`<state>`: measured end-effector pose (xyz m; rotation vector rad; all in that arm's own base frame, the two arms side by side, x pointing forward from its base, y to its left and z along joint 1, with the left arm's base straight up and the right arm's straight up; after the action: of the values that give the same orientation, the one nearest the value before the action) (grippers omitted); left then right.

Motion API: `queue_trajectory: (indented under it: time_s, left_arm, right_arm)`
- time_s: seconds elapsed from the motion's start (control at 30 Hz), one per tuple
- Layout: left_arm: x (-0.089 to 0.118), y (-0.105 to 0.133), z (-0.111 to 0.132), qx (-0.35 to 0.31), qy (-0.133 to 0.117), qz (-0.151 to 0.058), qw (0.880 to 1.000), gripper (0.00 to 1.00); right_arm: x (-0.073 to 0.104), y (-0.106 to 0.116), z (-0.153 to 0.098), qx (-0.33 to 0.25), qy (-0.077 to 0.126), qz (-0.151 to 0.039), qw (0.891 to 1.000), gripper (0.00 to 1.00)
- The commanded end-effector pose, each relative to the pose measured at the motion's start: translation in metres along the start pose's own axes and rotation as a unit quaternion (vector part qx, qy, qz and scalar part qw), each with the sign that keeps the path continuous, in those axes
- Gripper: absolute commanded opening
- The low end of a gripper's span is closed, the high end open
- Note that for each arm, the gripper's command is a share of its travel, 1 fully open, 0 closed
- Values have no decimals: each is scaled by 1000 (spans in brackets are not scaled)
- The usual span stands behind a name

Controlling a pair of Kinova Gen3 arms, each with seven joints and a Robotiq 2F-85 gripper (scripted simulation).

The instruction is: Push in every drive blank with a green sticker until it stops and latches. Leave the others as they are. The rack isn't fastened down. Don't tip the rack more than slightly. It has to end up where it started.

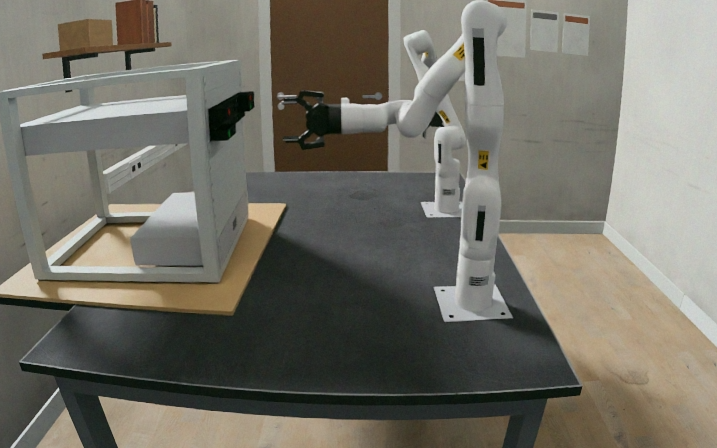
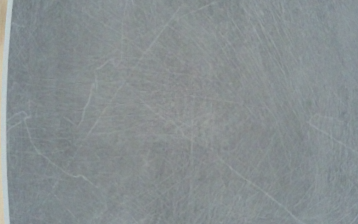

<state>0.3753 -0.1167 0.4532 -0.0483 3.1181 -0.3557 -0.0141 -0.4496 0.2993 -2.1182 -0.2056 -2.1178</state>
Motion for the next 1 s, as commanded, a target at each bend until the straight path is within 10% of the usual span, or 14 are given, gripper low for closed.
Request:
queue_trajectory:
  time_s: [0.0,0.6,0.63,0.97]
  left_arm:
    - [0,0,-1,0,-1,0,1000,1000]
    - [0,0,-1,0,-1,0,1000,1000]
    - [0,0,-1,0,-1,0,1000,99]
    - [0,0,-1,0,-1,0,1000,99]
  right_arm:
    - [1,0,0,0,0,-1,1000,1000]
    - [1,0,0,0,0,-1,1000,1000]
    - [1,0,0,0,0,-1,1000,1000]
    - [1,0,0,0,0,-1,1000,1000]
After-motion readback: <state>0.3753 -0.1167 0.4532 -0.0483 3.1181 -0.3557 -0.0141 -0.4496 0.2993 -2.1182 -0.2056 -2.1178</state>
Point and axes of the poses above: on each arm, the point where the finger pads meet when closed, its own x axis back along the fingers, its own z axis across the jaws, y = z × x, the point moved 10 cm from there along x, back along the fingers, and after that the axes turned 13 degrees about x, right-handed, at the moved point
